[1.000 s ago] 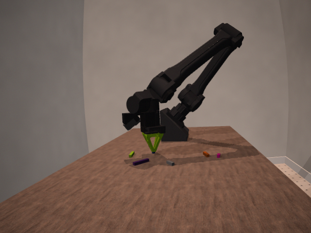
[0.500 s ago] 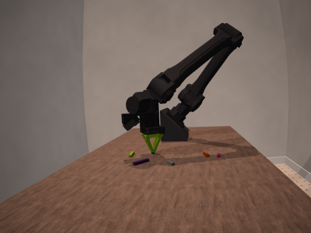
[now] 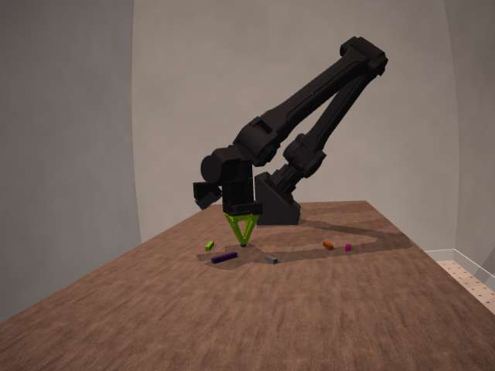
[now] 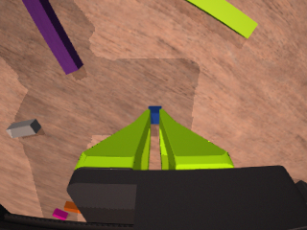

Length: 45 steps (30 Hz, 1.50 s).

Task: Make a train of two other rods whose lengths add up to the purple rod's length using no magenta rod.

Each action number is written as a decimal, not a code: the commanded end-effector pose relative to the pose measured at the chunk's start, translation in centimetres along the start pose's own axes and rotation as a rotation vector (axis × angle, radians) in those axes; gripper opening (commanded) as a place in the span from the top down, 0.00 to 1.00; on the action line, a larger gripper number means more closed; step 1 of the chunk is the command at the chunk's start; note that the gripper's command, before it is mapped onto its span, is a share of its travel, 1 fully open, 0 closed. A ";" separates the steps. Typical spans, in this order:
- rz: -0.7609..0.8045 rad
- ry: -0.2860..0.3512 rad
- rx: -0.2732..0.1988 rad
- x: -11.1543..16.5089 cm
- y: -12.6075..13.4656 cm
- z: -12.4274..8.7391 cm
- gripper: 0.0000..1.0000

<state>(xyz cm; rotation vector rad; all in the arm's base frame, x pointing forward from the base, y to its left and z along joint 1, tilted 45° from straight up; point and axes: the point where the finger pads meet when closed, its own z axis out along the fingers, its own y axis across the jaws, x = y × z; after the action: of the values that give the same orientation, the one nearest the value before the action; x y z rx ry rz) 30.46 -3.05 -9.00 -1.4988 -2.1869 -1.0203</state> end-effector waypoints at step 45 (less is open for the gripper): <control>0.004 0.008 0.010 0.3 -0.2 0.8 0.76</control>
<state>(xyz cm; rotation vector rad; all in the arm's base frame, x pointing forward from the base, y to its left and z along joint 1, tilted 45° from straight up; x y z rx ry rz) 30.46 -3.05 -9.00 -1.4998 -2.1859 -1.0200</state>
